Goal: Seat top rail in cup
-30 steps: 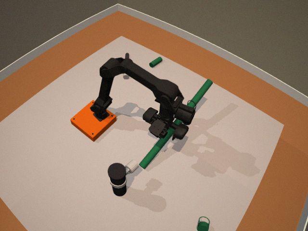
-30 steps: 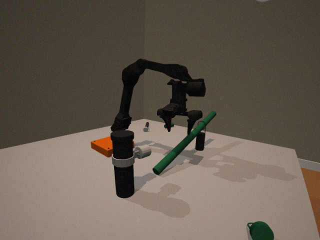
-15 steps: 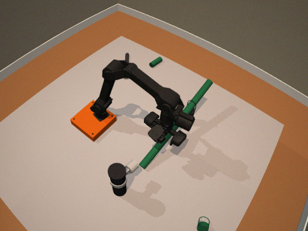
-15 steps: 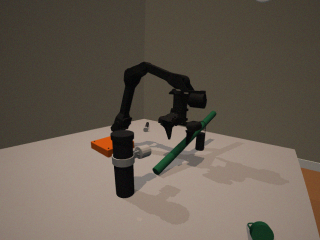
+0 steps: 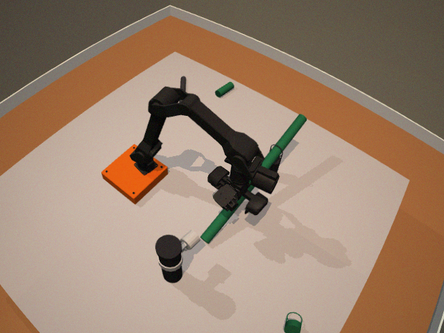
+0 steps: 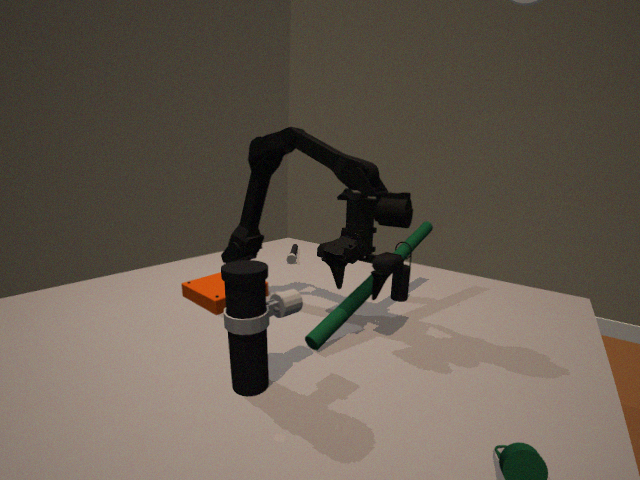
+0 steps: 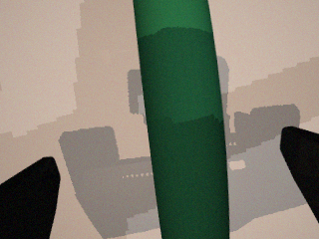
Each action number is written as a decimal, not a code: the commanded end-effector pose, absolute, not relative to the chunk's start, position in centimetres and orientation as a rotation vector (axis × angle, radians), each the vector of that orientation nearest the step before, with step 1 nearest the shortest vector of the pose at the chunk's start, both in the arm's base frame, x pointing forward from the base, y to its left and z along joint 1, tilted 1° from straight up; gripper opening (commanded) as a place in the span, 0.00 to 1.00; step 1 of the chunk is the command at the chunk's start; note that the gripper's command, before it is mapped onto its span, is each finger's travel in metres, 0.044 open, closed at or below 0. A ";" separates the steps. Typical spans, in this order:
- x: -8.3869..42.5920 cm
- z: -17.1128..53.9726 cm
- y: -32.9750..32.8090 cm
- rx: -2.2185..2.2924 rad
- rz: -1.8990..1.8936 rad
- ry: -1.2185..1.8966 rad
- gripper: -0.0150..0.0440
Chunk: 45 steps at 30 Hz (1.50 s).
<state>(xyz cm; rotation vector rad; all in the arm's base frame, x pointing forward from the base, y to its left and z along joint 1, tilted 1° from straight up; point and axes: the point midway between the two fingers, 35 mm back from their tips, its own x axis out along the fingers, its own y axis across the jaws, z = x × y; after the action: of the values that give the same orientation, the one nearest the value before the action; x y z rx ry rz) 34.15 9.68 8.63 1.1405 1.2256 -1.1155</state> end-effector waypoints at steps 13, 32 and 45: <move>34.2 6.0 9.7 1.143 -1.120 1.229 1.00; 34.1 3.3 9.7 1.143 -1.120 1.229 0.96; 34.1 3.3 9.7 1.143 -1.120 1.229 0.58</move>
<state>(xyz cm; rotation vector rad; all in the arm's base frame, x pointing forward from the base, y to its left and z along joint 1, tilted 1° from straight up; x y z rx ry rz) 33.97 9.58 3.35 1.1356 1.2326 -1.1260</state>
